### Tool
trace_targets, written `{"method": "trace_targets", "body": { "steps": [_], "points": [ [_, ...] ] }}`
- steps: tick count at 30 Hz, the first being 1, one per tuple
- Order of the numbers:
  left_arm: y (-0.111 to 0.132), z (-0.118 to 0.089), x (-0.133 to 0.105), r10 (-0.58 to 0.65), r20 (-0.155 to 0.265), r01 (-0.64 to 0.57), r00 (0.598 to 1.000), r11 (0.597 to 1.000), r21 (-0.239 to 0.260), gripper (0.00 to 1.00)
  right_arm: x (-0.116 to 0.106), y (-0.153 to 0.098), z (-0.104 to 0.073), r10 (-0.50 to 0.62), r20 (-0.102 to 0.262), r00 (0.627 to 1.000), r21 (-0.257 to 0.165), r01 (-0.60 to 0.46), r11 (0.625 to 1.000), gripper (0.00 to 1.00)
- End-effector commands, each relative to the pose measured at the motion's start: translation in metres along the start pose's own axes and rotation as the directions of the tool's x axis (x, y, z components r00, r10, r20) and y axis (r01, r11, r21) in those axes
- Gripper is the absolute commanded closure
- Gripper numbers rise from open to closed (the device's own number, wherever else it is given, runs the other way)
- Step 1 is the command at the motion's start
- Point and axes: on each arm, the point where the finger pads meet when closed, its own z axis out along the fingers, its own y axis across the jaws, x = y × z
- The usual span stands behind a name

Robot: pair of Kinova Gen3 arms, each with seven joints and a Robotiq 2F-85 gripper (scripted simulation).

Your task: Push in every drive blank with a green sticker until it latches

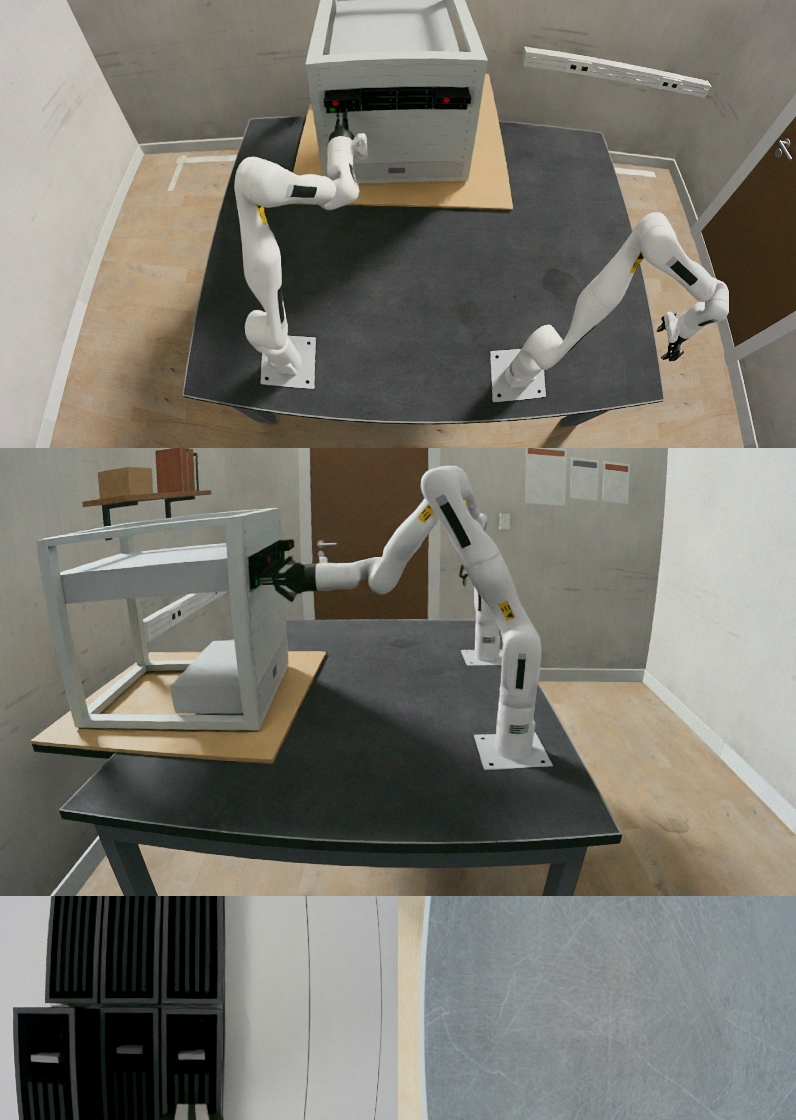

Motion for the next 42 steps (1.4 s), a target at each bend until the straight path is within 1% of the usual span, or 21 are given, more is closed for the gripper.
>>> {"method": "trace_targets", "body": {
  "steps": [1, 36, 39, 42],
  "points": [
    [-0.0015, 0.0002, 0.0000, -0.001, 0.000, 0.001, 1.000, 1.000, 0.003, 0.903, -0.0004, -0.0001, -0.0007, 0.000, 0.002, 1.000, 0.000, 0.000, 1.000, 0.002],
    [-0.0015, 0.0001, 0.0000, -0.001, 0.000, 0.001, 1.000, 1.000, 0.003, 0.903, -0.0004, -0.0001, -0.0007, 0.000, 0.002, 1.000, 0.000, 0.000, 1.000, 0.002],
    [-0.0015, -0.0017, 0.0000, -0.001, 0.000, 0.001, 1.000, 1.000, 0.003, 0.903, -0.0004, -0.0001, -0.0007, 0.000, 0.002, 1.000, 0.000, 0.000, 1.000, 0.002],
    [-0.0014, -0.0082, 0.0000, -0.001, 0.000, 0.001, 1.000, 1.000, 0.002, 0.903, -0.0004, -0.0001, -0.0007, 0.000, 0.002, 1.000, 0.000, 0.000, 1.000, 0.002]
  ]
}}
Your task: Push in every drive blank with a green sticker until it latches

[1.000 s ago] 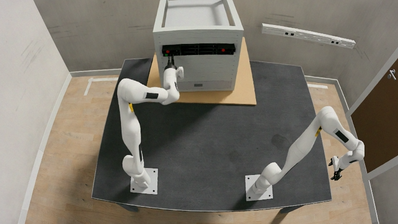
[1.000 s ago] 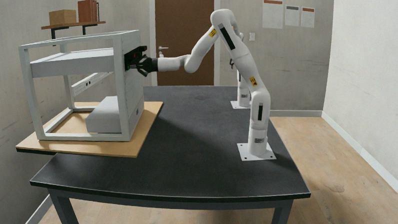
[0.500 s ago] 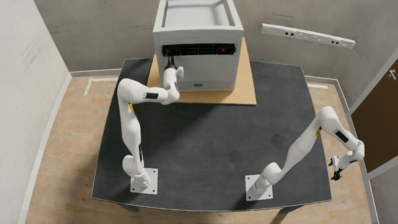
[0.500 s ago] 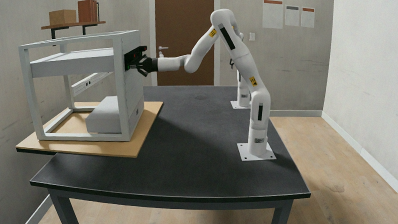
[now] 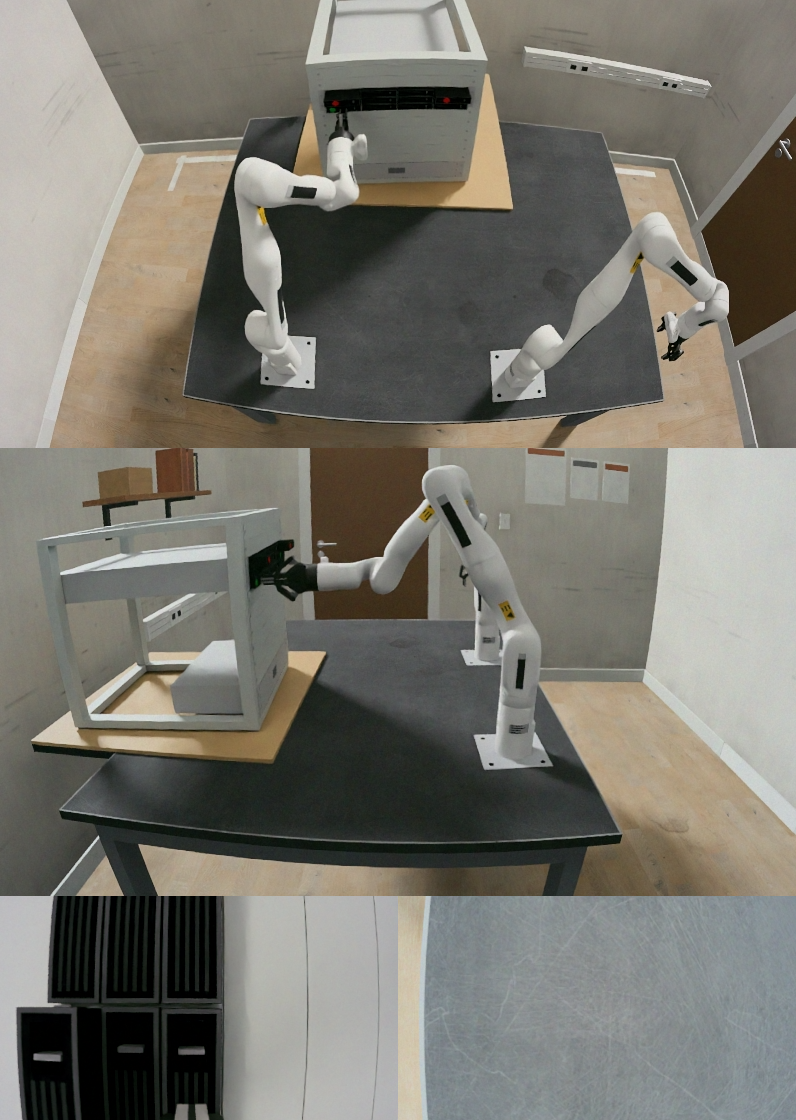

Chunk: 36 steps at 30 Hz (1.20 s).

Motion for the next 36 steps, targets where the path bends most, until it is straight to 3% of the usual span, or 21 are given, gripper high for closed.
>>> {"method": "trace_targets", "body": {
  "steps": [1, 5, 17, 26, 27, 36],
  "points": [
    [-0.001, -0.008, 0.000, -0.001, 0.000, 0.001, 1.000, 1.000, 0.003, 0.903, 0.000, 0.000, -0.001, 0.000, 0.002, 1.000, 0.000, 0.000, 1.000, 0.002],
    [-0.001, -0.016, 0.000, -0.001, 0.000, 0.001, 1.000, 1.000, 0.002, 0.903, 0.000, 0.000, -0.001, 0.000, 0.002, 1.000, 0.000, 0.000, 1.000, 0.002],
    [-0.001, -0.082, 0.000, -0.001, 0.000, 0.001, 1.000, 1.000, 0.002, 0.903, 0.000, 0.000, -0.001, 0.000, 0.002, 1.000, 0.000, 0.000, 1.000, 0.002],
    [-0.001, -0.092, 0.000, -0.001, 0.000, 0.001, 1.000, 1.000, 0.002, 0.903, 0.000, 0.000, -0.001, 0.000, 0.002, 1.000, 0.000, 0.000, 1.000, 0.002],
    [-0.001, -0.092, 0.000, -0.001, 0.000, 0.001, 1.000, 1.000, 0.002, 0.002, 0.000, 0.000, -0.001, 0.000, 0.002, 1.000, 0.000, 0.000, 1.000, 0.002],
    [-0.001, -0.092, 0.000, -0.001, 0.000, 0.001, 1.000, 1.000, 0.002, 0.002, 0.000, 0.000, -0.001, 0.000, 0.002, 1.000, 0.000, 0.000, 1.000, 0.002]
  ]
}}
